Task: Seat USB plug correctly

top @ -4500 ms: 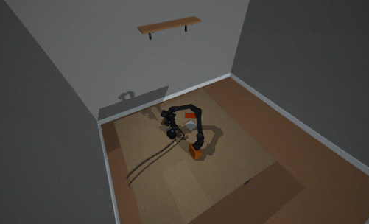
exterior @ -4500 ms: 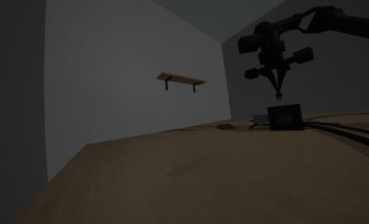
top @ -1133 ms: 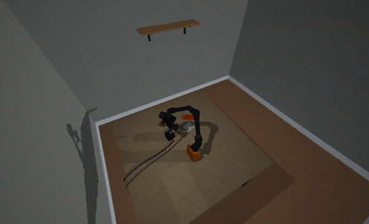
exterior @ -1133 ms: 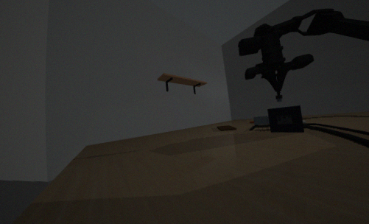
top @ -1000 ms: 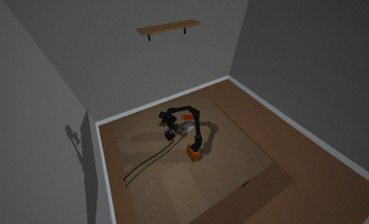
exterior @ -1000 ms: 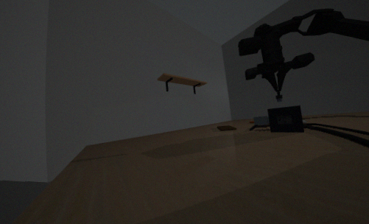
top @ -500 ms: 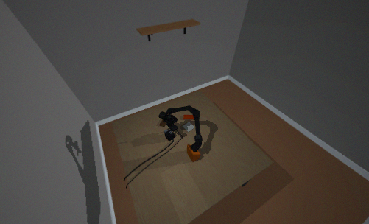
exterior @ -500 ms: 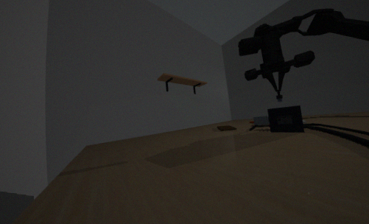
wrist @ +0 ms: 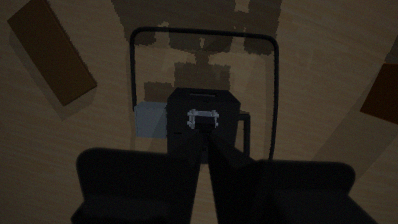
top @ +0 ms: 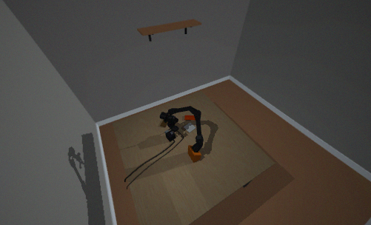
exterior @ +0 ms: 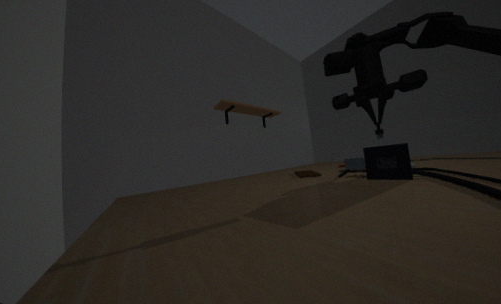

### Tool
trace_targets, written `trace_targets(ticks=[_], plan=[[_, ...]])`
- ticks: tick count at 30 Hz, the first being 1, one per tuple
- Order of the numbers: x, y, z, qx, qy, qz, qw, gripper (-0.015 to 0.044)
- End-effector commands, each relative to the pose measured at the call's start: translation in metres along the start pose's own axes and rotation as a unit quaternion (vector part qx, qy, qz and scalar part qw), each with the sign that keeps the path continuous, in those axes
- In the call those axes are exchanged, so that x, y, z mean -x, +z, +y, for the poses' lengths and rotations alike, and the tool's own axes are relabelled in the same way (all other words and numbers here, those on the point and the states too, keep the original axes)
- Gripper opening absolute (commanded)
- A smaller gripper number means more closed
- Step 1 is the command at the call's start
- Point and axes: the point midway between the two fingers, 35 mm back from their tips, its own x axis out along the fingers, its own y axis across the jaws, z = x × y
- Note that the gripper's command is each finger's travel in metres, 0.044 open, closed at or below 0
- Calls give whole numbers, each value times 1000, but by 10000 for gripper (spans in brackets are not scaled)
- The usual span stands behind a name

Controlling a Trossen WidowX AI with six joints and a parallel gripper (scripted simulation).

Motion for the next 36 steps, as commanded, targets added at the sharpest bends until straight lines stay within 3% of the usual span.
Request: trace_targets(ticks=[1,36], plan=[[0,-1,0,2,0,3,1000,0],[-5,-3,0,4,0,14,1000,0]])
